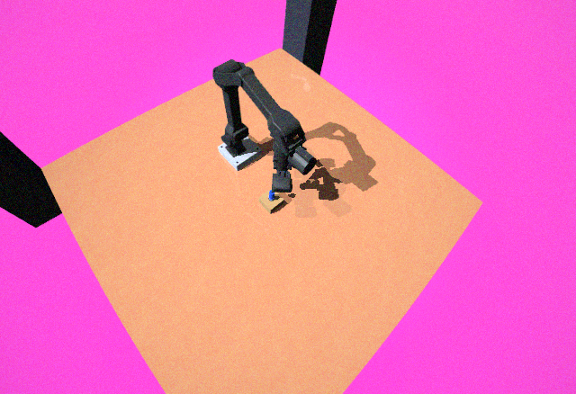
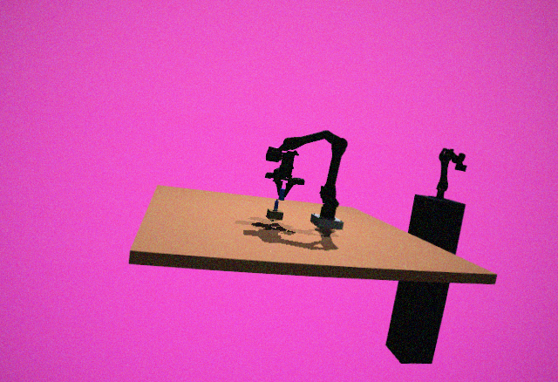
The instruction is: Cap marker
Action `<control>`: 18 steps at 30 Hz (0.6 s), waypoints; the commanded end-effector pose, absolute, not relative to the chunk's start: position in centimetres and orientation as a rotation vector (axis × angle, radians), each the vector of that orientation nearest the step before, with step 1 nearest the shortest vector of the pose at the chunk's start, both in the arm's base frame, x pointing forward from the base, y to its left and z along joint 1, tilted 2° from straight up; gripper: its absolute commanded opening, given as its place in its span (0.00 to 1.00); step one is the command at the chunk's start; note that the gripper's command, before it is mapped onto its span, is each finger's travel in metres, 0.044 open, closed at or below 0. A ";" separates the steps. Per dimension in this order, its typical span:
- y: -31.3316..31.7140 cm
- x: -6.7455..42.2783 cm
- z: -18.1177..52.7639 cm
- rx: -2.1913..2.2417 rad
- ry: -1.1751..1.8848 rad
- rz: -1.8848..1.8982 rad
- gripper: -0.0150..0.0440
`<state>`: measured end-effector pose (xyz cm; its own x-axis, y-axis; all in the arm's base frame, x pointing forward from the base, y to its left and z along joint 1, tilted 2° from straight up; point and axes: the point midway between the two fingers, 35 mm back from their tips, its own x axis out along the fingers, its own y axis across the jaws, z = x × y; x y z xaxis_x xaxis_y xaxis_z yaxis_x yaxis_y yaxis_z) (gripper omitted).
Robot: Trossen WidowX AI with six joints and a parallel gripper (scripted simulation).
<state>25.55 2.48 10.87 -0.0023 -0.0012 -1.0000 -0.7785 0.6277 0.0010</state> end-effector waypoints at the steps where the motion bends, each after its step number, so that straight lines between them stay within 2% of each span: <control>1: 1.4 25.9 11.2 -0.702 1.468 0.699 0.25; 18: -2.0 26.6 12.1 -0.704 1.470 0.696 0.25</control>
